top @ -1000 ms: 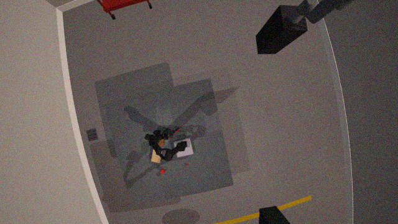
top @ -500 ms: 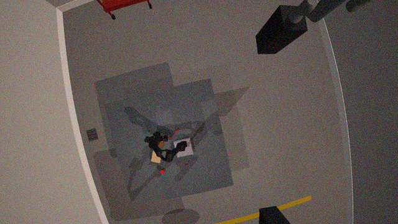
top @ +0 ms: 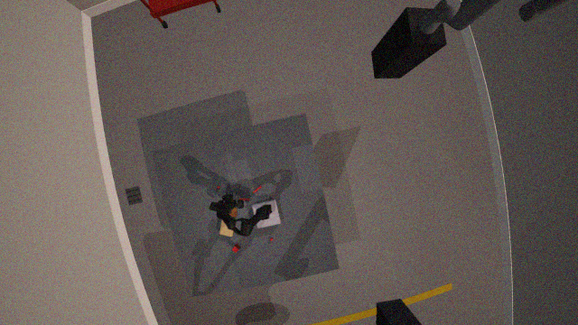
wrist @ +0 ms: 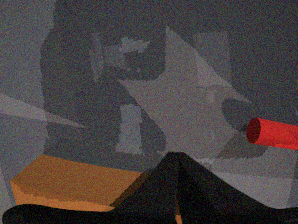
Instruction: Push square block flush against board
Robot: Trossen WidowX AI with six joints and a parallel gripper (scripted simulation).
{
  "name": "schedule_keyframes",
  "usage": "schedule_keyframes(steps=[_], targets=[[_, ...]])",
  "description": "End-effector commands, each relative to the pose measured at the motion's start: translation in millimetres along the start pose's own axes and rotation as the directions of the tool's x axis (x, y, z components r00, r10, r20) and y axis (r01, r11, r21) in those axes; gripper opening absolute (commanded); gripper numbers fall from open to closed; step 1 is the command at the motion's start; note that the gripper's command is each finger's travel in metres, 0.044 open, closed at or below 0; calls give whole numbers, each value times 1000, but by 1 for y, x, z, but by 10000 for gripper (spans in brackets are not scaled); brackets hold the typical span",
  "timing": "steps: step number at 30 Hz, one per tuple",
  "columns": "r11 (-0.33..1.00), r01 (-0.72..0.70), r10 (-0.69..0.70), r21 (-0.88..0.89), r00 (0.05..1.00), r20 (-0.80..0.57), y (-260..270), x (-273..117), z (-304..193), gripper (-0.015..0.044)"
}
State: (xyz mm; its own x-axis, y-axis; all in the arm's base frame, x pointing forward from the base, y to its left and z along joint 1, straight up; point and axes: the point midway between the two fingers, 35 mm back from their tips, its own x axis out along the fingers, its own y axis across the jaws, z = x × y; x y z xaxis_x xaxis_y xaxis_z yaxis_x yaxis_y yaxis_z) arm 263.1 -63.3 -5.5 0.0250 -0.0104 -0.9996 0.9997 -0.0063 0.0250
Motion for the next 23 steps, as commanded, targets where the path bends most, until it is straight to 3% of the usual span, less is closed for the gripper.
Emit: schedule_keyframes(steps=[1, 23], targets=[[1000, 0, 0, -4, 1000, -9, 1, 0, -9, 0], [1000, -1, 1, -4, 1000, -10, 5, 0, -14, 0]])
